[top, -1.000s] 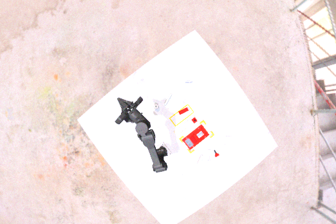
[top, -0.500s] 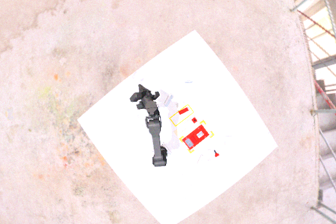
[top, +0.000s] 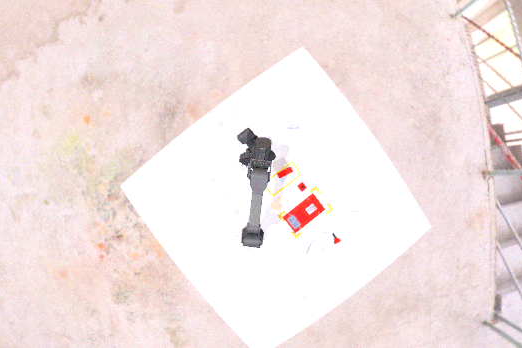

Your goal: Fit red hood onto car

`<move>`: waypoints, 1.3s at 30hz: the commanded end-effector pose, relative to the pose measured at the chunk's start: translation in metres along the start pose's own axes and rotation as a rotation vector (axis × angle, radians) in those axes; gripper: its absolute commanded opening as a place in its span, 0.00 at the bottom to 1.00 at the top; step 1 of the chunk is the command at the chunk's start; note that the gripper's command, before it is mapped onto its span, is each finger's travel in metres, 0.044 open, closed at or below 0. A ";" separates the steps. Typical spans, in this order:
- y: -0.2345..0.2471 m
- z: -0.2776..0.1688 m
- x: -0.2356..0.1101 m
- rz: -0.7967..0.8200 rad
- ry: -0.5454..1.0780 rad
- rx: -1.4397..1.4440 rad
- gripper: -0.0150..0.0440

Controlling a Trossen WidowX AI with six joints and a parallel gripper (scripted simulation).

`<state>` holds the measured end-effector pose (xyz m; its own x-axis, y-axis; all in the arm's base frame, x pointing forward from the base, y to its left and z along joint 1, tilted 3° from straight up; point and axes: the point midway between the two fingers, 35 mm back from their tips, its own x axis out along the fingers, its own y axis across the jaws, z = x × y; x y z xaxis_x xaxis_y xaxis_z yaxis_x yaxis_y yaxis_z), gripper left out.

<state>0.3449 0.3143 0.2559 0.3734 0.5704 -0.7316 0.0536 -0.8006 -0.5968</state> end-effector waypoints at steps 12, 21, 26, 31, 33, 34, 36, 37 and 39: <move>0.192 0.005 0.007 0.695 -0.260 0.202 0.25; 0.201 0.007 0.007 0.725 -0.277 0.209 0.25; 0.211 0.012 0.019 0.725 -0.277 0.209 0.25; 0.224 0.019 0.033 0.725 -0.277 0.209 0.25; 0.227 0.021 0.036 0.725 -0.277 0.209 0.25; 0.227 0.021 0.037 0.725 -0.277 0.209 0.25; 0.227 0.021 0.037 0.725 -0.277 0.209 0.25; 0.227 0.021 0.037 0.725 -0.277 0.209 0.25; 0.228 0.021 0.036 0.725 -0.277 0.209 0.25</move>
<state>0.3508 0.1576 0.0879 0.0002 -0.0286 -0.9996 -0.3026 -0.9527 0.0272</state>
